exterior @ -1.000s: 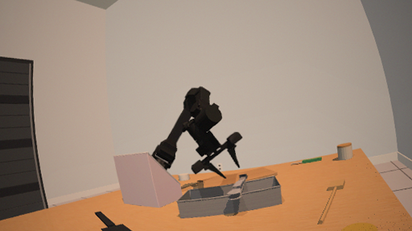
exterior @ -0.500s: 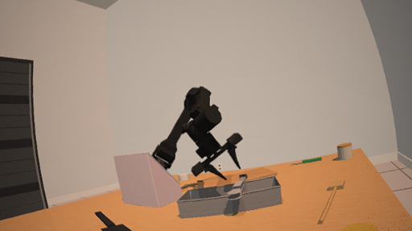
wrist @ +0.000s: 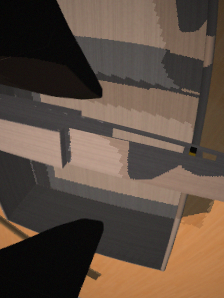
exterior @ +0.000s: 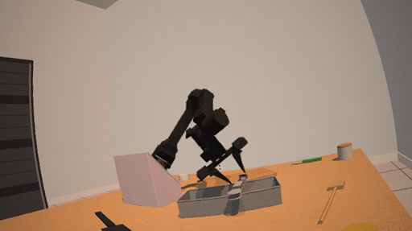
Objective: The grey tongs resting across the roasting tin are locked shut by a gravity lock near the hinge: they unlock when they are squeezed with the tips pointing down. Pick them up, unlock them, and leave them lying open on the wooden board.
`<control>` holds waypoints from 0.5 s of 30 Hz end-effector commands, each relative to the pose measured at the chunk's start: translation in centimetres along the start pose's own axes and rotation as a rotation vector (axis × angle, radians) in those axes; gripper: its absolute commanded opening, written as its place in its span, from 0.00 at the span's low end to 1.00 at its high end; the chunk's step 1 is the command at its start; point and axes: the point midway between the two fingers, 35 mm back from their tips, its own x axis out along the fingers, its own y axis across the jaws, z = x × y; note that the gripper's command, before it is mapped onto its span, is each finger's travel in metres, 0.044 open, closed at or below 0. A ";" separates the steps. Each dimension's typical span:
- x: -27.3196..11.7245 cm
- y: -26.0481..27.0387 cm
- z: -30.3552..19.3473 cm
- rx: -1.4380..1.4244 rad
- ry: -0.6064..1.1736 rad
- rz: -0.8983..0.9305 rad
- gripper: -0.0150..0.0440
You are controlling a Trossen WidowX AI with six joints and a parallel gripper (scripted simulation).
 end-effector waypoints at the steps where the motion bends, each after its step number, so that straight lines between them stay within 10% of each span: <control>1: 0.8 0.3 -0.1 0.010 0.004 0.006 0.69; 15: 3.0 0.3 -0.1 0.010 0.003 0.005 0.69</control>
